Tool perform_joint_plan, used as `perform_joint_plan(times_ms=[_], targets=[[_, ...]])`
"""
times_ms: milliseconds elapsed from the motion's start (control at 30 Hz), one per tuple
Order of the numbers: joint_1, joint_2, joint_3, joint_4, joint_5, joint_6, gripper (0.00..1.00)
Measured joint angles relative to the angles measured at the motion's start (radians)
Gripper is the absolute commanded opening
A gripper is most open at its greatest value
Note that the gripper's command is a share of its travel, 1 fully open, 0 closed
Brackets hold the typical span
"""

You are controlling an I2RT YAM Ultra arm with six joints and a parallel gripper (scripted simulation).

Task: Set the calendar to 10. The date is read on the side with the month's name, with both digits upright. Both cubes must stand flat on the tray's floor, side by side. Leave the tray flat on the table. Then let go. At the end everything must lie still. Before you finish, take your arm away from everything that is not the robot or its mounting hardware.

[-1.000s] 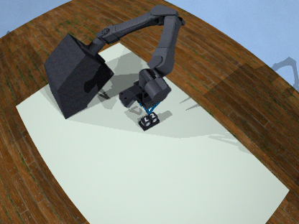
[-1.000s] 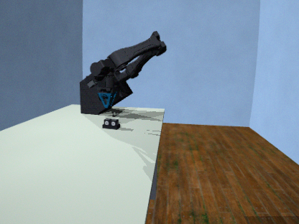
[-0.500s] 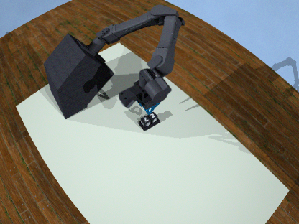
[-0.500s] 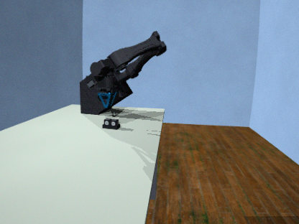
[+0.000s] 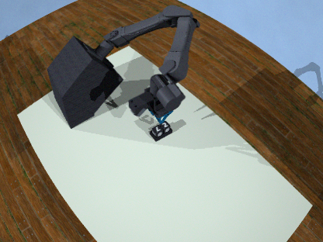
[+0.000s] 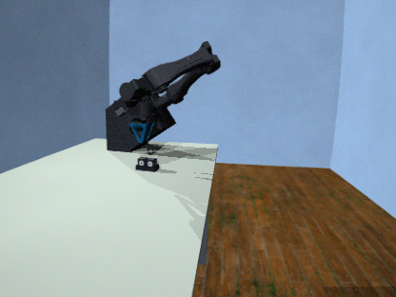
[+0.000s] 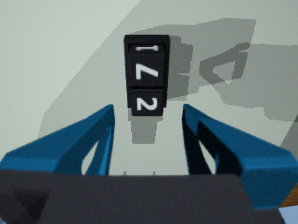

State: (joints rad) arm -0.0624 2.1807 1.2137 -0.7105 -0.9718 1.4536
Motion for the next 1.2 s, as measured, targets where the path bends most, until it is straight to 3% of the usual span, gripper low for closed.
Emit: perform_joint_plan(times_ms=[533, 1200], targets=[[0.016, 0.003, -0.017, 0.041, 0.000, 0.026, 0.47], [0.083, 0.025, -0.063, 0.193, -0.002, 0.134, 0.47]])
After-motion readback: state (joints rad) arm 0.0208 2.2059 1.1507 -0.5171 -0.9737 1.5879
